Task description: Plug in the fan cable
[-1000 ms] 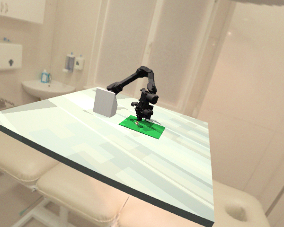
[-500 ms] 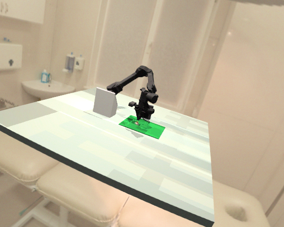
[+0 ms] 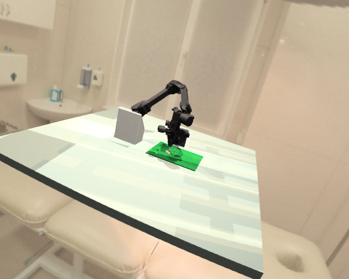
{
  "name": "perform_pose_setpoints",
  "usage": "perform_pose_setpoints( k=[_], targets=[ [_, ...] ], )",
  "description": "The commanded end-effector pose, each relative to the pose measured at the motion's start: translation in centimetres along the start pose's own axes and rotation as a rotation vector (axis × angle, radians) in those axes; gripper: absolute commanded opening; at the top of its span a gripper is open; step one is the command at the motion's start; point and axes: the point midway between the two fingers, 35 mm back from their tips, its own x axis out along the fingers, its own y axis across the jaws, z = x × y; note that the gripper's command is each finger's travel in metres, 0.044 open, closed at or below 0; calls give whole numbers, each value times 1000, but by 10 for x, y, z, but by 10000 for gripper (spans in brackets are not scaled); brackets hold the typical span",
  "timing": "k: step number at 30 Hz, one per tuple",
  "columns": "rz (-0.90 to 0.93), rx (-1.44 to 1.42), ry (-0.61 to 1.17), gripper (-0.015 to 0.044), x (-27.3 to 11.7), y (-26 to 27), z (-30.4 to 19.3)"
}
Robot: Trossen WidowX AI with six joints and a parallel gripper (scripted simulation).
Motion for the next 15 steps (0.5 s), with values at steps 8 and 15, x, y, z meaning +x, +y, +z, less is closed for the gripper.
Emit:
perform_pose_setpoints(
  k=[8, 15],
  targets=[
    [-6, -309, 5, 0, 0, -2, 11],
    [-6, -321, 5, 0, -2, -4, 8]
  ],
)
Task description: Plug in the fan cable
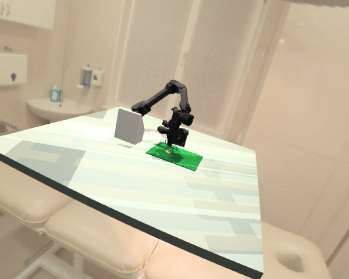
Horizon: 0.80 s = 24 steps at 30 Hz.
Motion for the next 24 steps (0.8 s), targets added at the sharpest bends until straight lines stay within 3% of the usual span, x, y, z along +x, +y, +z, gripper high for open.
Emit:
perform_pose_setpoints(
  k=[1, 20, 24],
  targets=[
    [-5, -30, 5, 0, -3, -3, -4],
    [-5, -12, 5, 0, -3, -2, -6],
    [-5, -7, 5, 0, 16, -1, -6]
  ],
)
